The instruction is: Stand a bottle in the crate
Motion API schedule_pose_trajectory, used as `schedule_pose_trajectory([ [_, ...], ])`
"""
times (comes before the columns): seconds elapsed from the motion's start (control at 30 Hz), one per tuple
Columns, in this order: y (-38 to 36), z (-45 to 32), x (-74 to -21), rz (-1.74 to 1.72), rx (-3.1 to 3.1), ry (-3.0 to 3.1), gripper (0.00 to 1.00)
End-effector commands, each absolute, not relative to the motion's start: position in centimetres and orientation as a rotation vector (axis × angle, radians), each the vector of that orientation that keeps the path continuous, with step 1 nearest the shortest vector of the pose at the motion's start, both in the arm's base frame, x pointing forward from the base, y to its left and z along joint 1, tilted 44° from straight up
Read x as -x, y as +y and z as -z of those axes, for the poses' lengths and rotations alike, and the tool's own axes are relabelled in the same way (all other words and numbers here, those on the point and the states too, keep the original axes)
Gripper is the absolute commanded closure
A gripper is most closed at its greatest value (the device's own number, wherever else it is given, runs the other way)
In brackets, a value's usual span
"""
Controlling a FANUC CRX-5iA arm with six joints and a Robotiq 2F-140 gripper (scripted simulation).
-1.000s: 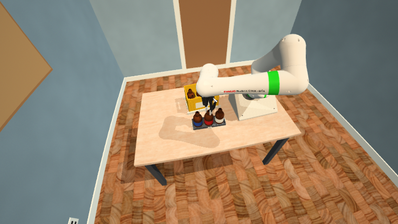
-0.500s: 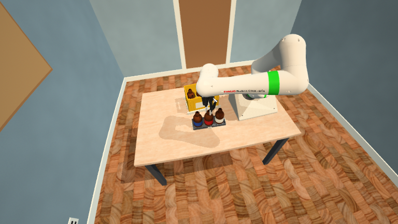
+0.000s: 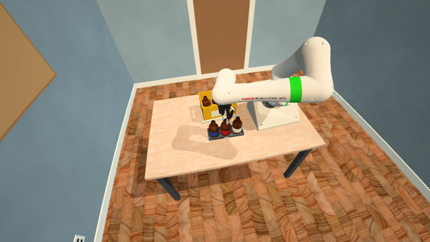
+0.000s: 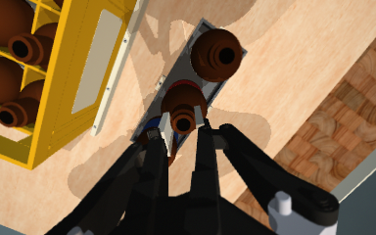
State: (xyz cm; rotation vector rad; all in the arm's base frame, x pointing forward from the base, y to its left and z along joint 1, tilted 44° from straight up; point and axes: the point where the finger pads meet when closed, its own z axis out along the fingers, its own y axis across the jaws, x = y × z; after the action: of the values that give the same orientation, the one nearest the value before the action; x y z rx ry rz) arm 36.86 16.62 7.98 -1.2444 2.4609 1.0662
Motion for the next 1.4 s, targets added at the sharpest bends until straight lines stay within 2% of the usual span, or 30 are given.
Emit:
schedule_pose_trajectory([
  [0.0, 16.6, -8.0, -36.9, -1.067, 1.244, 2.461, 1.0],
  [1.37, 14.5, -10.2, -37.4, -1.067, 1.244, 2.461, 1.0],
])
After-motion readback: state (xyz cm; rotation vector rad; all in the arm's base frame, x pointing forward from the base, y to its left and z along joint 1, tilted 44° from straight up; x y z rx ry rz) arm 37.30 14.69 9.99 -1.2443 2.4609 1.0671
